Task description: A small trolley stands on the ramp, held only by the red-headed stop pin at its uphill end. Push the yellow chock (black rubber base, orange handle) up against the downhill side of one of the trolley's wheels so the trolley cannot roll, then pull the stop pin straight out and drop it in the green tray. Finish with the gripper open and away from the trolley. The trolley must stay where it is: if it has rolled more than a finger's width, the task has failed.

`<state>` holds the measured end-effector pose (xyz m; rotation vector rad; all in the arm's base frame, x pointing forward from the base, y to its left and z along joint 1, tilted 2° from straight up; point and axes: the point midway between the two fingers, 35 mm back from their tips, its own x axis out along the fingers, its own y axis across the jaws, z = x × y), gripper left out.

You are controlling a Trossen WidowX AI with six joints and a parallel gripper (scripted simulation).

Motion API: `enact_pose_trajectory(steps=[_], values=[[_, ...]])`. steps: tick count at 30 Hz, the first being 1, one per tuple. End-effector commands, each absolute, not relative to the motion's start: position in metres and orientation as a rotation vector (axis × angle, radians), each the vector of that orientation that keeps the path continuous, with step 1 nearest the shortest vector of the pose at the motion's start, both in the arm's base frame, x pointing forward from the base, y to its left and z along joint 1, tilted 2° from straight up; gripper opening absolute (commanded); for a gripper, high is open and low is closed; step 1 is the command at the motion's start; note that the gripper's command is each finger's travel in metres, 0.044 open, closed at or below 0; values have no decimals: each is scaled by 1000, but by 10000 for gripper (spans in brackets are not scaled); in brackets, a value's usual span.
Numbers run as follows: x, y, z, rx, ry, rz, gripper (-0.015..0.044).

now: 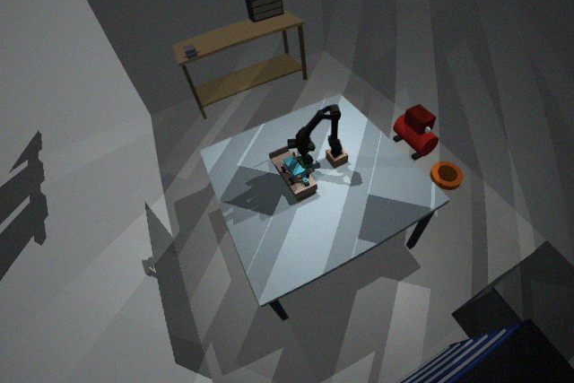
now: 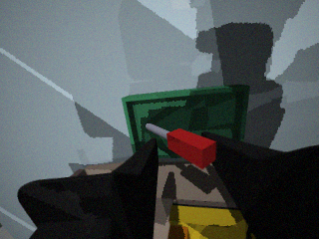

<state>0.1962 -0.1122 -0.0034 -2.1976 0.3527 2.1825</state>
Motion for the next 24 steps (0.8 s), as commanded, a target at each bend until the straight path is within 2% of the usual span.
enact_pose_trajectory(steps=[1, 24], values=[[196, -111, -5, -2194, 363, 2185, 190], [199, -99, -14, -2193, 362, 2184, 190]])
